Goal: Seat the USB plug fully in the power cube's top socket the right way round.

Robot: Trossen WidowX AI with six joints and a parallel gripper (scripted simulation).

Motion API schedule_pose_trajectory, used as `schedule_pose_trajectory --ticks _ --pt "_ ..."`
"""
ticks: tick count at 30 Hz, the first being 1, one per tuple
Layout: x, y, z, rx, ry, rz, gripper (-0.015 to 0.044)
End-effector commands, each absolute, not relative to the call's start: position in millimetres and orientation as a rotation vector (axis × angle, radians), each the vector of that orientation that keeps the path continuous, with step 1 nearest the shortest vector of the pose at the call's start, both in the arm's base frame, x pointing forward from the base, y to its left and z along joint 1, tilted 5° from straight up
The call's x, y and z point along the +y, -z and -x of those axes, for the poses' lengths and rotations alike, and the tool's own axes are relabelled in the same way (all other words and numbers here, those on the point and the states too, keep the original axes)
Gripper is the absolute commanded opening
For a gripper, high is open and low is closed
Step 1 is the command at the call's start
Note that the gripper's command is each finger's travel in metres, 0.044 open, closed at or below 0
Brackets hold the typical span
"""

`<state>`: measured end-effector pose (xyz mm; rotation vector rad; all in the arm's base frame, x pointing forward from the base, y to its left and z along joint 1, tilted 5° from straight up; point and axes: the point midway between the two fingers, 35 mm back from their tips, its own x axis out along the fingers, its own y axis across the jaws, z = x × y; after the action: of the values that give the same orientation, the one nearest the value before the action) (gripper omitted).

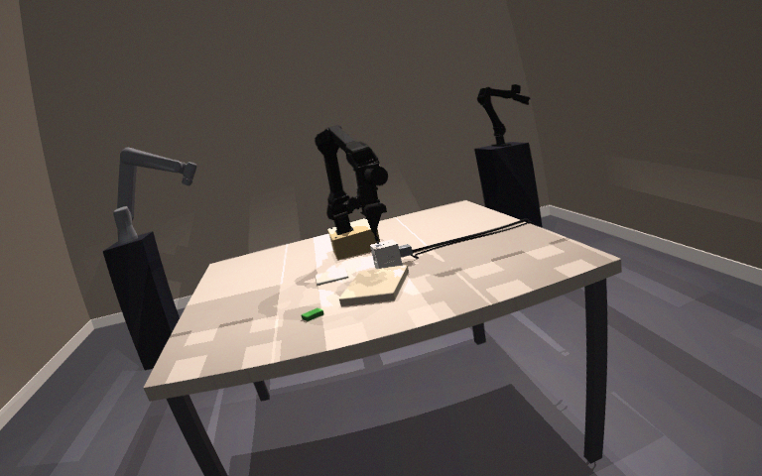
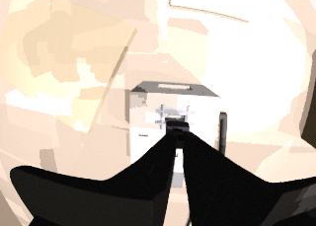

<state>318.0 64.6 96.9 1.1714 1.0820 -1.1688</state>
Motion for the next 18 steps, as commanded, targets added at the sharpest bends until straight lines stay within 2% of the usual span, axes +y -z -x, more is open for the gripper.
schedule_pose_trajectory --ticks 1,18 --pt "63.7 -96.0 -318.5 1.074 1.174 -1.172 0.0" --pt "63.6 -94.0 -318.7 1.074 1.174 -1.172 0.0"
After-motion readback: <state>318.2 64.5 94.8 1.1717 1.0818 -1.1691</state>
